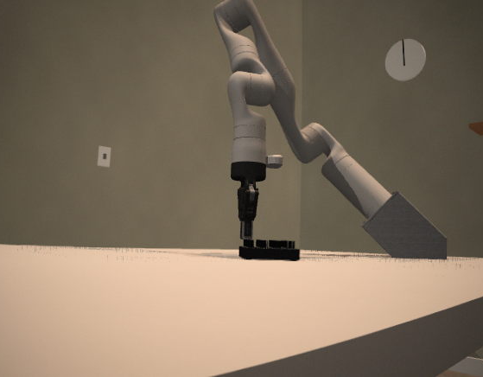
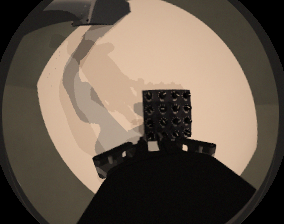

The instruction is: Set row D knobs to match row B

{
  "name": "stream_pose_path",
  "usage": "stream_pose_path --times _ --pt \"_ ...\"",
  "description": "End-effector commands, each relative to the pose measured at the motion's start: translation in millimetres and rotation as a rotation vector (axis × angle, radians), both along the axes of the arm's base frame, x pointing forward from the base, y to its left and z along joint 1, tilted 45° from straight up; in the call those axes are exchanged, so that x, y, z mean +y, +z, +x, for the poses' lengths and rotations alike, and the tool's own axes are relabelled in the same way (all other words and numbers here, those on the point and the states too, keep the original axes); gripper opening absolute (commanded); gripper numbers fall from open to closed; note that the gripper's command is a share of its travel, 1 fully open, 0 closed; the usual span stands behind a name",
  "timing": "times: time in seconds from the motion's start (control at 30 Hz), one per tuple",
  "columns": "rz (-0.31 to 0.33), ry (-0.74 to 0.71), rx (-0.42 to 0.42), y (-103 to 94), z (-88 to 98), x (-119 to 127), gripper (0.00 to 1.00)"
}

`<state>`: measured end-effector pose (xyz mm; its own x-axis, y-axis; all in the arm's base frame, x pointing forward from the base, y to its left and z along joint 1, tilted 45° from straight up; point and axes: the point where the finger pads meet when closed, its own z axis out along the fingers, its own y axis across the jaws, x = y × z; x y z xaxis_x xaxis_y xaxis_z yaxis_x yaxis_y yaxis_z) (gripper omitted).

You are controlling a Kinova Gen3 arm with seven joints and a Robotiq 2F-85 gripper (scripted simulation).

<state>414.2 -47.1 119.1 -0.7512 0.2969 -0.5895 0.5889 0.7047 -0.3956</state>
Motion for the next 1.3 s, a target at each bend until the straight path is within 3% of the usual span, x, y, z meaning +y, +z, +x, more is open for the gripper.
stream_pose_path --times 0.0,1.27 --pt "-0.003 -0.002 0.002 -1.4 -0.2 -2.0 0.19" --pt "-0.003 -0.002 0.002 -5.1 1.4 -5.4 0.19"
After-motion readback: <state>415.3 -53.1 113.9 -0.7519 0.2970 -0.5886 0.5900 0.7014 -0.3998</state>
